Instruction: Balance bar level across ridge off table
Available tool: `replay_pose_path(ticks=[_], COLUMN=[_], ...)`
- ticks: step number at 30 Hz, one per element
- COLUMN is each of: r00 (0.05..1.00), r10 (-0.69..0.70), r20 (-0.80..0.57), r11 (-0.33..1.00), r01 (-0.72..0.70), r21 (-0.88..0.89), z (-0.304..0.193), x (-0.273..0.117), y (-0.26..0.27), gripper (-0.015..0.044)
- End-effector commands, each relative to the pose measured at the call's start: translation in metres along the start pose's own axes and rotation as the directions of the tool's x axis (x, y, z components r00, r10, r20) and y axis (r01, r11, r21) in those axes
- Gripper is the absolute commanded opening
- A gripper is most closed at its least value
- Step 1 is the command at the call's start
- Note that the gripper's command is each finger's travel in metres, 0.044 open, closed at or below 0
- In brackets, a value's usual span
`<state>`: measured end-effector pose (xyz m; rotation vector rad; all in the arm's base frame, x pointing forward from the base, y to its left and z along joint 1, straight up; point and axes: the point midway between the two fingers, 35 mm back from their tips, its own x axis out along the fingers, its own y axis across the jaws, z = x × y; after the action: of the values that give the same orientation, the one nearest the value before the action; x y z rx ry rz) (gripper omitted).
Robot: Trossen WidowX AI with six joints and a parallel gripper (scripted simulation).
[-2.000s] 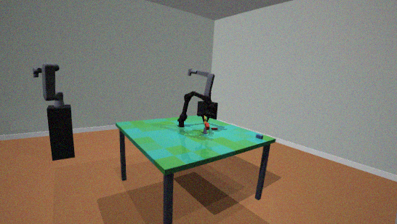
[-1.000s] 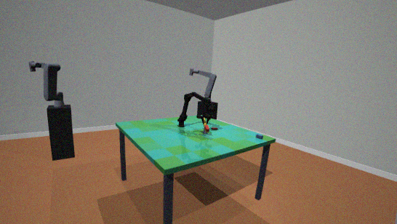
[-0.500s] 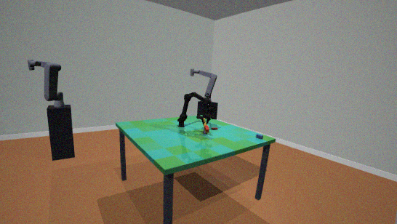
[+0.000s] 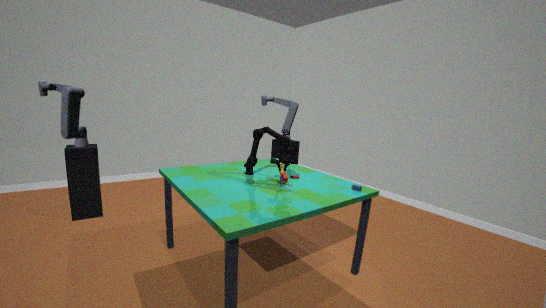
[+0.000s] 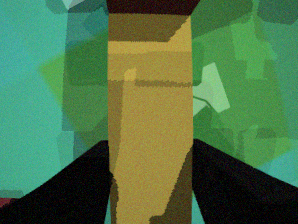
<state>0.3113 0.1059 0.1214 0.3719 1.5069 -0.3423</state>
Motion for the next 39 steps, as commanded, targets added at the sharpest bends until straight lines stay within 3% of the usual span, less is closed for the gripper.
replay_pose_path(ticks=[1, 39], r00=[1.0, 1.0], r10=[-0.001, -0.001], r20=[-0.004, -0.004], r11=[1.0, 1.0], r01=[0.001, 0.001], r21=[0.002, 0.002], z=[-0.001, -0.003], x=[0.003, 0.016], y=[-0.001, -0.001], gripper=[0.0, 0.0])
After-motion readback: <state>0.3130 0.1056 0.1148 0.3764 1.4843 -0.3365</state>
